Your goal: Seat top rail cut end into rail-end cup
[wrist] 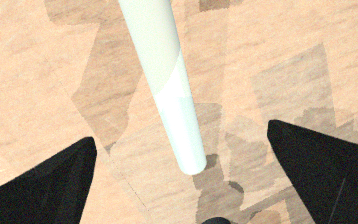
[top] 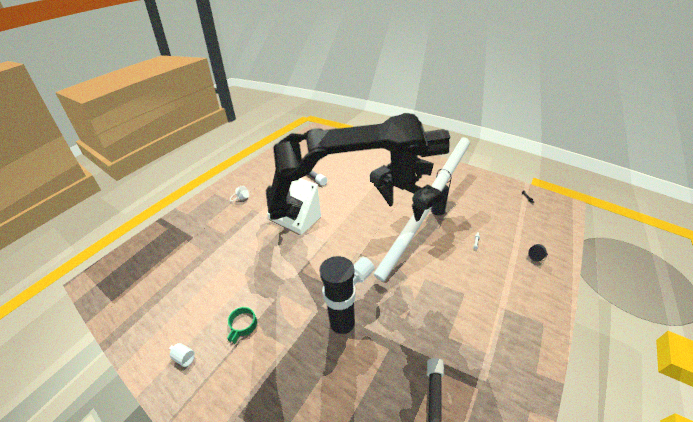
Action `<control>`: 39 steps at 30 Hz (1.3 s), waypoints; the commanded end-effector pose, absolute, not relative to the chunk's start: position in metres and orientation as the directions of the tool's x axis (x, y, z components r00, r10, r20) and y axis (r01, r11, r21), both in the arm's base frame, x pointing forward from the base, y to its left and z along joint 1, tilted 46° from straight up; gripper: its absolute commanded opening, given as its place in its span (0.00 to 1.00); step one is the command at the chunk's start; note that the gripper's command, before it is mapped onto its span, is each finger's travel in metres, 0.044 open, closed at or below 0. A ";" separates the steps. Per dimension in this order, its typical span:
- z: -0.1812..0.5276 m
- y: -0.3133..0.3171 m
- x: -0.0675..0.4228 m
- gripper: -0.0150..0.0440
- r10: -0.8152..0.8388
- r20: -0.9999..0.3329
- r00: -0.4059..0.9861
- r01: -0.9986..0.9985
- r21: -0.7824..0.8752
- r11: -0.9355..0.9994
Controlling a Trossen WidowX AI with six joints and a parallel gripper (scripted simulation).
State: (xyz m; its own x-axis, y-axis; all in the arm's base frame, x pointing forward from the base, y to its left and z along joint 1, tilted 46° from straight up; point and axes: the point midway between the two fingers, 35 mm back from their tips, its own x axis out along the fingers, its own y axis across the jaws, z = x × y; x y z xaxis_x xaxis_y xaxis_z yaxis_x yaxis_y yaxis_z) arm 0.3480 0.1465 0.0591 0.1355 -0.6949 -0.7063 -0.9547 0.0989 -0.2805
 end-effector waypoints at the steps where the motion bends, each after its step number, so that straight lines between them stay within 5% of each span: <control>1: 0.048 0.141 0.348 1.00 -0.705 -0.708 0.047 -0.998 -0.070 0.004; 39: -0.004 0.090 0.353 1.00 -0.706 -0.707 0.048 -0.997 -0.072 0.004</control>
